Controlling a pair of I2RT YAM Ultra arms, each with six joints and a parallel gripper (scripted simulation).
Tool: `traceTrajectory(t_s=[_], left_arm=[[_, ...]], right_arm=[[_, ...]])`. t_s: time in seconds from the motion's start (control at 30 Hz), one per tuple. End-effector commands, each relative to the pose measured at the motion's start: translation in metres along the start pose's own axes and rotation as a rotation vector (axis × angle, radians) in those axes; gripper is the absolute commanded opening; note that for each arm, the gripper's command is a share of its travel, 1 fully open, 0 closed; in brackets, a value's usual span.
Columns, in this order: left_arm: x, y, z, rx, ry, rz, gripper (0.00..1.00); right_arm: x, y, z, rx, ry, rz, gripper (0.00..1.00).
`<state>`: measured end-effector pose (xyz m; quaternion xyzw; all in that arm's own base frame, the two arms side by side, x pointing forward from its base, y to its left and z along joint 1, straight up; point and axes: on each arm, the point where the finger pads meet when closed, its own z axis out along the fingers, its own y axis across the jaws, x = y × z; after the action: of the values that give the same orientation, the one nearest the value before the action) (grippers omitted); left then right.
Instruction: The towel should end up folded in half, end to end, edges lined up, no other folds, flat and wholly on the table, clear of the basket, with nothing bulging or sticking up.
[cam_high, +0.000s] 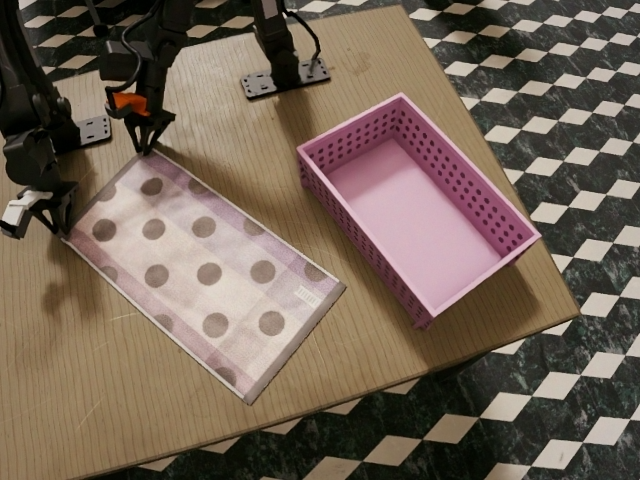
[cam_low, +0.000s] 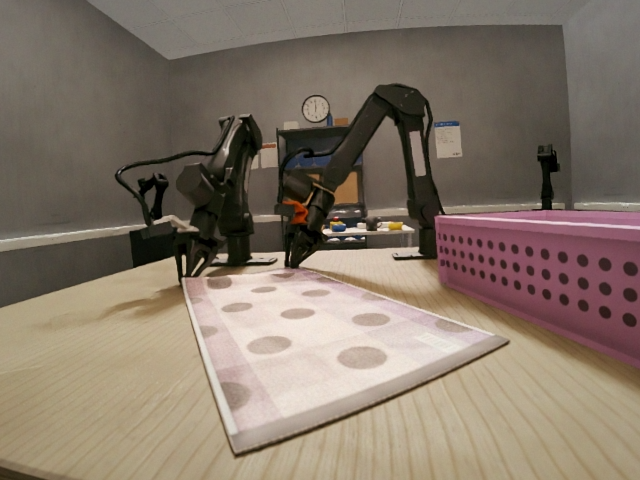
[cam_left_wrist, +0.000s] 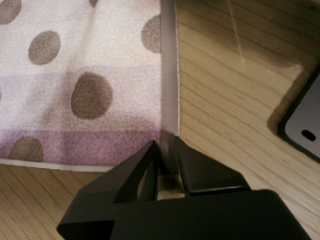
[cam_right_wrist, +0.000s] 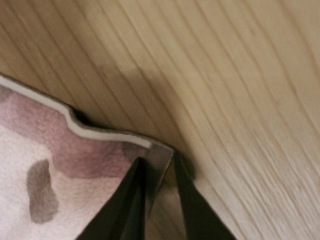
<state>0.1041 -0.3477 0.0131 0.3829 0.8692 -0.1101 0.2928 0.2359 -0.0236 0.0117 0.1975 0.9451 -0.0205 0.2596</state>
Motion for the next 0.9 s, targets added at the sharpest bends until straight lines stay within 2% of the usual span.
traceTrajectory(t_s=[0.0,0.03,0.13,0.17,0.27,0.3,0.6,0.63,0.73,0.77,0.87], left_arm=[[0.001,0.004,0.006,-0.019,0.017,0.009,0.19],[0.011,0.010,0.008,-0.017,0.032,0.020,0.11],[0.016,0.013,0.008,-0.027,0.049,0.027,0.11],[0.005,0.013,0.000,-0.010,0.019,0.014,0.02],[0.005,0.013,0.000,-0.010,0.019,0.014,0.02],[0.000,0.012,0.000,0.010,-0.007,-0.001,0.01],[0.009,0.016,0.003,-0.012,0.025,0.014,0.00],[-0.011,-0.001,-0.007,0.011,-0.024,-0.004,0.00],[-0.010,-0.002,-0.007,0.019,-0.020,-0.004,0.00],[0.003,0.018,-0.002,0.000,0.014,0.004,0.00],[0.003,0.018,-0.002,0.000,0.014,0.004,0.00]], right_arm=[[0.012,-0.011,0.003,0.036,0.029,-0.002,0.24],[0.010,-0.002,0.003,0.037,0.028,0.000,0.15],[0.010,-0.002,0.003,0.037,0.028,0.000,0.15],[0.010,0.001,0.005,0.029,0.005,0.002,0.05],[0.013,0.000,0.005,0.035,0.018,0.000,0.05],[0.004,0.007,0.003,0.026,-0.002,0.003,0.00],[0.002,0.009,0.001,0.035,-0.006,0.003,0.00],[0.005,0.003,-0.003,0.024,-0.013,0.004,0.00],[0.005,0.003,-0.003,0.026,-0.014,0.001,0.00],[-0.003,0.014,-0.001,0.032,-0.014,0.003,0.00],[-0.003,0.014,-0.001,0.032,-0.014,0.003,0.00]])
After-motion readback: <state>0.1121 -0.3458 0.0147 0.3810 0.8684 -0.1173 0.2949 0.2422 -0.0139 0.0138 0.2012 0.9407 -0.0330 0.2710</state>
